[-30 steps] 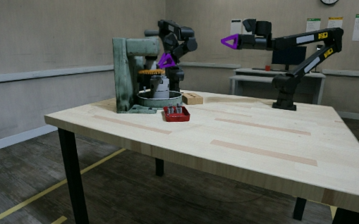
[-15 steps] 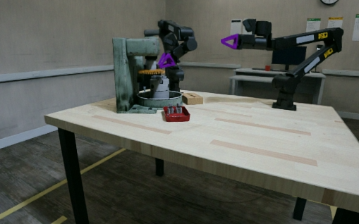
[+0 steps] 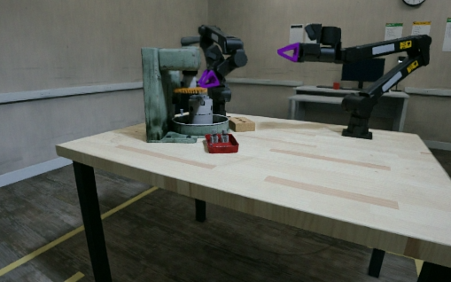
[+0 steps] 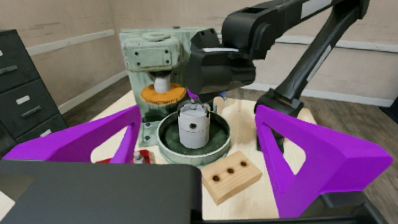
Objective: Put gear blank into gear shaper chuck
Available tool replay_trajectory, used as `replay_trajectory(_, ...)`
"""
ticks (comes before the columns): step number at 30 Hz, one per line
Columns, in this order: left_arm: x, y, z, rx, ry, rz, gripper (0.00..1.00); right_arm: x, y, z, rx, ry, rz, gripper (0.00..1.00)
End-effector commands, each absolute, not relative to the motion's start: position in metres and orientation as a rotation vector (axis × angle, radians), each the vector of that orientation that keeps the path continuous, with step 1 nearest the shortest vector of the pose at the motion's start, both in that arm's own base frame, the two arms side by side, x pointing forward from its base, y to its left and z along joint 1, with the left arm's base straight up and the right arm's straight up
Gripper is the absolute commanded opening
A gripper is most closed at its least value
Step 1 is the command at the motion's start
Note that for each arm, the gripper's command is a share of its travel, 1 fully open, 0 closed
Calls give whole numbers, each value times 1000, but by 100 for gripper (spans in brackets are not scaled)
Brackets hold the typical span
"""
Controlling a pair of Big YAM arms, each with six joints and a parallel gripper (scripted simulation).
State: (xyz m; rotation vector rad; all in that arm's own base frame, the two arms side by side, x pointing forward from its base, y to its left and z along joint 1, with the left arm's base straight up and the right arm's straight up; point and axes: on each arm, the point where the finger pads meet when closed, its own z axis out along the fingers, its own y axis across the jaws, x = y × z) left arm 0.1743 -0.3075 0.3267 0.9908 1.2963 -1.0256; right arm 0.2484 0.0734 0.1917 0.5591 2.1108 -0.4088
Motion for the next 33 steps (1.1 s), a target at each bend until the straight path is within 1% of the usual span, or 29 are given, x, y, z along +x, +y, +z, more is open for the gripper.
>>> replay_trajectory(1, 181, -312, 365, 962, 1241, -1025, 100, 254, 80, 202, 572, 2089, -371, 23)
replay_trajectory(22, 181, -312, 365, 962, 1241, -1025, 100, 258, 80, 204, 578, 2098, -377, 23)
replay_trajectory(33, 181, -312, 365, 962, 1241, -1025, 100, 250, 71, 168, 563, 2110, -417, 23)
